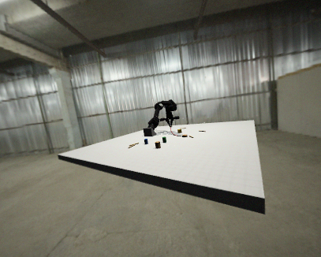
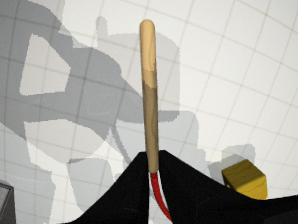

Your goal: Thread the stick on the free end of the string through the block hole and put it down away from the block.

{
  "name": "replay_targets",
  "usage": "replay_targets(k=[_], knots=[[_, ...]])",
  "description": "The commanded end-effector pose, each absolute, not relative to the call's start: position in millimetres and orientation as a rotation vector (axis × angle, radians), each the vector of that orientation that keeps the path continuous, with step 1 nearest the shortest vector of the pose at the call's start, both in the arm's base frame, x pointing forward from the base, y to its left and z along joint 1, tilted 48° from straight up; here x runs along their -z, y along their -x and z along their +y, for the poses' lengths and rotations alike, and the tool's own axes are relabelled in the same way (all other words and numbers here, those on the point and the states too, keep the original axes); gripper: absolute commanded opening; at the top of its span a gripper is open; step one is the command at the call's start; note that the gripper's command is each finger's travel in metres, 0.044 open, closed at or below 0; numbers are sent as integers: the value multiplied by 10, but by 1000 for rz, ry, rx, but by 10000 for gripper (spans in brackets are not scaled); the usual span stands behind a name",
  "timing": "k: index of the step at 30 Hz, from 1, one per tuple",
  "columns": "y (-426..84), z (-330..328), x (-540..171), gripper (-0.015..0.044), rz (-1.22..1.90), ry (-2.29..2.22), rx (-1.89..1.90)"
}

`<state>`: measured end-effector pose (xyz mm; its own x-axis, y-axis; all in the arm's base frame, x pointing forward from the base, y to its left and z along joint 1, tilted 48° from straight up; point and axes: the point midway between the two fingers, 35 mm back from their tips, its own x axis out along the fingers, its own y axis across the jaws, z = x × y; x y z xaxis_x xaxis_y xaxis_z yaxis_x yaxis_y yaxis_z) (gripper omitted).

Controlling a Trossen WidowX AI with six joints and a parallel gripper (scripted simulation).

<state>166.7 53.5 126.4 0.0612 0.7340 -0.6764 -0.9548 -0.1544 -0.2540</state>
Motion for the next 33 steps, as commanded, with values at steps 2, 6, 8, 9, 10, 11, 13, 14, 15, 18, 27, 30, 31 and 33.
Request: replay_targets(k=[2, 6, 8, 9, 10, 11, 13, 14, 15, 18, 27, 30, 31, 33], knots=[[-1671, 481, -1315, 0, 347, 831, -1532], [-1662, 506, -1295, 0, 347, 827, -1528], [-1661, 508, -1295, 0, 346, 828, -1529], [-1661, 508, -1295, 0, 346, 828, -1529], [-1661, 508, -1295, 0, 346, 828, -1529], [-1663, 507, -1295, 0, 349, 825, -1528], [-1676, 500, -1297, 0, 374, 801, -1521], [-1686, 494, -1299, 0, 393, 783, -1515], [-1696, 489, -1300, 0, 411, 765, -1509], [-1725, 473, -1304, 0, 466, 710, -1489], [-1814, 426, -1311, 0, 626, 548, -1423], [-1844, 410, -1313, 0, 678, 494, -1398], [-1854, 404, -1312, 0, 695, 476, -1389], [-1875, 392, -1311, 0, 731, 440, -1370]])
